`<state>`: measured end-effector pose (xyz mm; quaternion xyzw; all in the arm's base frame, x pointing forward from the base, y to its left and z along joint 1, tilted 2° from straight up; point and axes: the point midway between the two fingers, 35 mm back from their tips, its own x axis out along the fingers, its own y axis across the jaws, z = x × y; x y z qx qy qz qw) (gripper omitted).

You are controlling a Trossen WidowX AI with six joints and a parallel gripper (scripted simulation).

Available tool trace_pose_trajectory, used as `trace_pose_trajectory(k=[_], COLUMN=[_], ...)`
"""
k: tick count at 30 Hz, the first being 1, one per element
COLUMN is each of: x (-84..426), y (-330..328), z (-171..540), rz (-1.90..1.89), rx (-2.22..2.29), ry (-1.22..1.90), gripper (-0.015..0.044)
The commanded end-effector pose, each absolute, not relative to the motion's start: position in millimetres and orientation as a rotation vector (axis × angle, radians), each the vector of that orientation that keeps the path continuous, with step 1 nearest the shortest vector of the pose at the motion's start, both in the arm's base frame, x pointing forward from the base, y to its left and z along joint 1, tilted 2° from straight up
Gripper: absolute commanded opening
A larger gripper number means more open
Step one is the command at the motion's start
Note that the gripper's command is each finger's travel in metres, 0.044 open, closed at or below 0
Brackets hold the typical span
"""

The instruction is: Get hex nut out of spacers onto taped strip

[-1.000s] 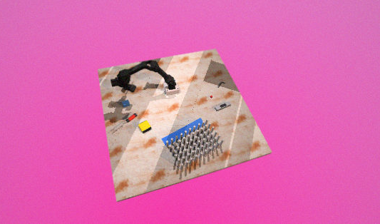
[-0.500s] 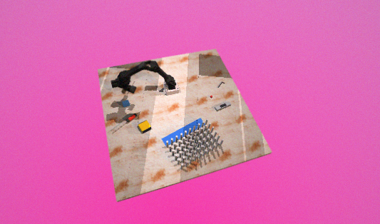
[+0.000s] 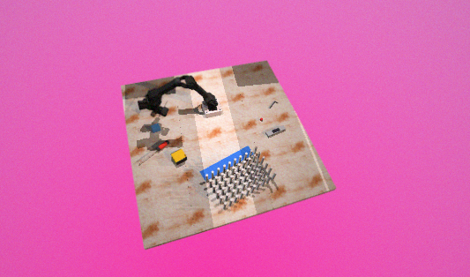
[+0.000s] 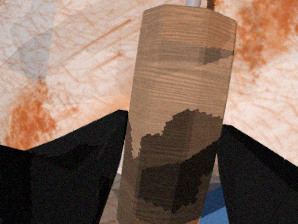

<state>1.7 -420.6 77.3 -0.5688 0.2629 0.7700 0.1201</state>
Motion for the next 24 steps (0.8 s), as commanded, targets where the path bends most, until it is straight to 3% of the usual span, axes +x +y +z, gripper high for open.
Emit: trace_pose_trajectory(k=[1, 24], x=[0.8, 1.5], y=[-420.9, -420.1], z=[74.2, 53.9], rz=[2.255, 2.255], rx=[-1.654, -1.654], ry=[0.775, 0.774], gripper=[0.0, 0.0])
